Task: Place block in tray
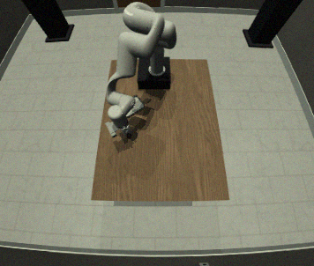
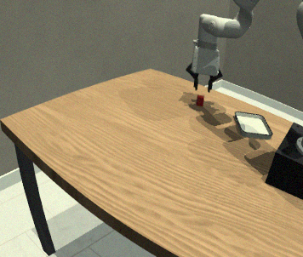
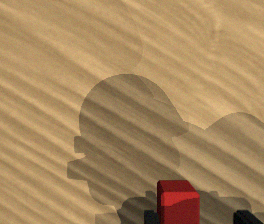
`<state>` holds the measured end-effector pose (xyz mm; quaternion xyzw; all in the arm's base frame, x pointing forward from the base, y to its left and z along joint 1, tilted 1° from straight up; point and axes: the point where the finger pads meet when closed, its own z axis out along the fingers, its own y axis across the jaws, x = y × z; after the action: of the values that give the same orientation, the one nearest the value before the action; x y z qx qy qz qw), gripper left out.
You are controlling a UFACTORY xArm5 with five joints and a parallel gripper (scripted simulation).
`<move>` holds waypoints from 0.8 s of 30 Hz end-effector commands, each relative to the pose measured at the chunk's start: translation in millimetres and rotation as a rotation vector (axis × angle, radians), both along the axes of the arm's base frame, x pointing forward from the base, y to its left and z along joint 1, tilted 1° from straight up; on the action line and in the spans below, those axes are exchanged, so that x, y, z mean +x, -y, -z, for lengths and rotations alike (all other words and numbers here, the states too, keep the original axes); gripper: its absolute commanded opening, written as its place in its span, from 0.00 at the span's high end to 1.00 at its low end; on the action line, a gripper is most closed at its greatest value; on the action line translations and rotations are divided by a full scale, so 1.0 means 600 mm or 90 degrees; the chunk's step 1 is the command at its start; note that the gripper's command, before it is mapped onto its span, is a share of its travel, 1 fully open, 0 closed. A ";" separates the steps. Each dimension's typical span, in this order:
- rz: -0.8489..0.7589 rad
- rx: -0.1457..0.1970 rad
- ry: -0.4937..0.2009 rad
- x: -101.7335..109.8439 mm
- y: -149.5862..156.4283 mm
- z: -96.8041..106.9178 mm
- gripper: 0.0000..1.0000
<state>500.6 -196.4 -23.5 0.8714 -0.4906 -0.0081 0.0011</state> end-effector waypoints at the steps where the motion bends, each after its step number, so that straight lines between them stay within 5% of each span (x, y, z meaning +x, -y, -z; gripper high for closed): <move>1: 0.000 -0.001 0.002 0.002 0.001 -0.002 0.53; 24: 0.000 -0.001 0.002 0.005 0.001 0.027 0.53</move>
<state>501.5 -196.5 -36.0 0.8714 -0.4906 -0.0083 0.0012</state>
